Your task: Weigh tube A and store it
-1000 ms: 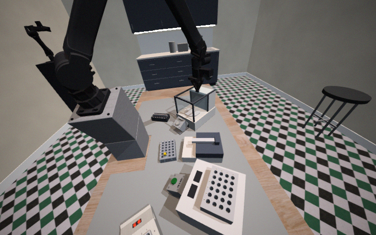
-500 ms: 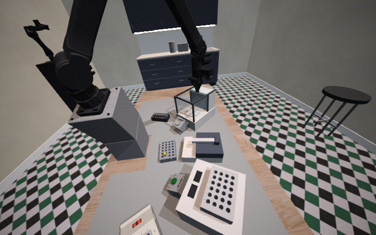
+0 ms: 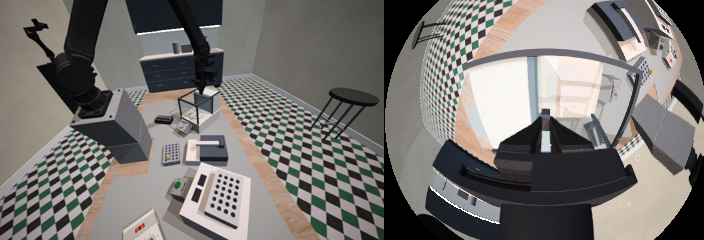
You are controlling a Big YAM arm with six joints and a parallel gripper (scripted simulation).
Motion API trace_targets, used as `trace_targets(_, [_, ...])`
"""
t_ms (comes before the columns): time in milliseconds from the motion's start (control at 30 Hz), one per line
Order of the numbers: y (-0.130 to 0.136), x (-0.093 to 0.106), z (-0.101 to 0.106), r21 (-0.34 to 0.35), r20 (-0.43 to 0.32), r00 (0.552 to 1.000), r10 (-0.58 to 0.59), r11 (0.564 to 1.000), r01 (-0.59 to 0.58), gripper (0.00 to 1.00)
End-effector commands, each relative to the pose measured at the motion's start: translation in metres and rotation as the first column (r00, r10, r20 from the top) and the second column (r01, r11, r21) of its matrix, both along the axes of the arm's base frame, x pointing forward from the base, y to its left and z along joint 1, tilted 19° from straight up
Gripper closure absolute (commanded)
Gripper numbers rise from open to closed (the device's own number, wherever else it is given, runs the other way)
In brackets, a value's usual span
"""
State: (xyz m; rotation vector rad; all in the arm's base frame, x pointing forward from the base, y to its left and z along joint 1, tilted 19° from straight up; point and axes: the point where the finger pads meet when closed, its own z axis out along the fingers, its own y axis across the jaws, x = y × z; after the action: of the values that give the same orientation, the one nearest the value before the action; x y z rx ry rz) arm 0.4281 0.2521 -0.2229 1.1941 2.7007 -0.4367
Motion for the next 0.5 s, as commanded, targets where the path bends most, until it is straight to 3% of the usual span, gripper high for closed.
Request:
trace_targets(0, [-0.0064, 0.0052, 0.0142, 0.012, 0.014, 1.0, -0.008, 1.0, 0.008, 0.94])
trace_targets(467, [-0.0136, -0.0032, 0.0161, 0.013, 0.017, 1.0, -0.008, 1.0, 0.008, 0.94])
